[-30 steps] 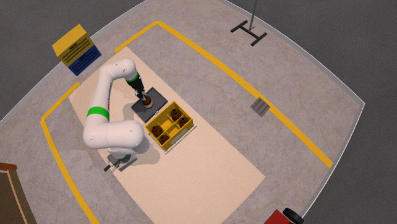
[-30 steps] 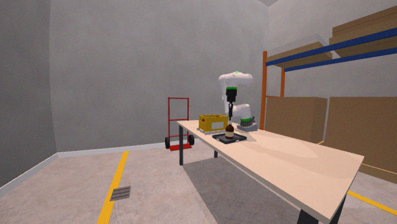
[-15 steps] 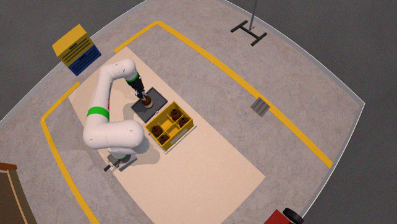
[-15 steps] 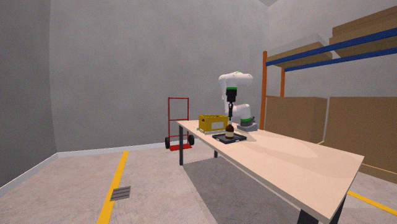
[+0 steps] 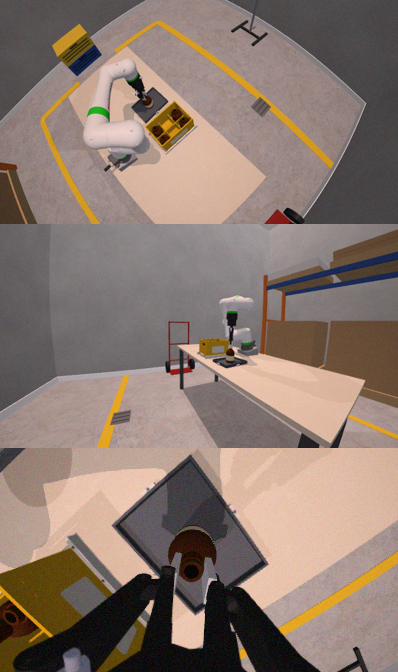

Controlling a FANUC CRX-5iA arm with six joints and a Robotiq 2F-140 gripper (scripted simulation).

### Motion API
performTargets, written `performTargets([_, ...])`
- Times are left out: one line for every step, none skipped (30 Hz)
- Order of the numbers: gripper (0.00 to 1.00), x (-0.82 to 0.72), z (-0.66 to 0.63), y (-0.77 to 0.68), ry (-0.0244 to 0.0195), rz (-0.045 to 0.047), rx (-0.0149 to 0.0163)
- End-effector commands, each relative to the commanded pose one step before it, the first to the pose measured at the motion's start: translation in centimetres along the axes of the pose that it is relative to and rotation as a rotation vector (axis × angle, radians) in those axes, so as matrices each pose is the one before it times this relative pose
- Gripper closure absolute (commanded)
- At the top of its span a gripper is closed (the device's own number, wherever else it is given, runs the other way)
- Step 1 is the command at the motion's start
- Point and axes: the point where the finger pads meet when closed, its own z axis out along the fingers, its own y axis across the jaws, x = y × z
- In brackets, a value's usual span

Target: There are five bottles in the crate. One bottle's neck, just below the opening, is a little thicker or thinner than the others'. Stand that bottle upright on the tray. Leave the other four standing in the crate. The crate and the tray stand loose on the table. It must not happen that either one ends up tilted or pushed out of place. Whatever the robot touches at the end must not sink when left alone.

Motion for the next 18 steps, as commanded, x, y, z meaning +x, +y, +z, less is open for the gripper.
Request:
performTargets([0.90,-0.020,-0.066,0.051,-0.00044,0.00003,-0.00152])
performTargets([0.90,0.000,0.000,0.000,0.00000,0.00000,0.00000])
performTargets([0.90,0.000,0.000,0.000,0.00000,0.00000,0.00000])
performTargets([0.90,0.000,0.000,0.000,0.00000,0.00000,0.00000])
performTargets([0.90,0.000,0.000,0.000,0.00000,0.00000,0.00000])
performTargets([0.90,0.000,0.000,0.000,0.00000,0.00000,0.00000])
performTargets([0.90,0.000,0.000,0.000,0.00000,0.00000,0.00000])
performTargets([0.90,0.000,0.000,0.000,0.00000,0.00000,0.00000])
performTargets([0.90,0.000,0.000,0.000,0.00000,0.00000,0.00000])
performTargets([0.90,0.000,0.000,0.000,0.00000,0.00000,0.00000])
performTargets([0.90,0.000,0.000,0.000,0.00000,0.00000,0.00000])
performTargets([0.00,0.000,0.000,0.000,0.00000,0.00000,0.00000])
performTargets([0.00,0.000,0.000,0.000,0.00000,0.00000,0.00000])
performTargets([0.00,0.000,0.000,0.000,0.00000,0.00000,0.00000])
performTargets([0.00,0.000,0.000,0.000,0.00000,0.00000,0.00000])
performTargets([0.00,0.000,0.000,0.000,0.00000,0.00000,0.00000])
performTargets([0.00,0.000,0.000,0.000,0.00000,0.00000,0.00000])
performTargets([0.00,0.000,0.000,0.000,0.00000,0.00000,0.00000])
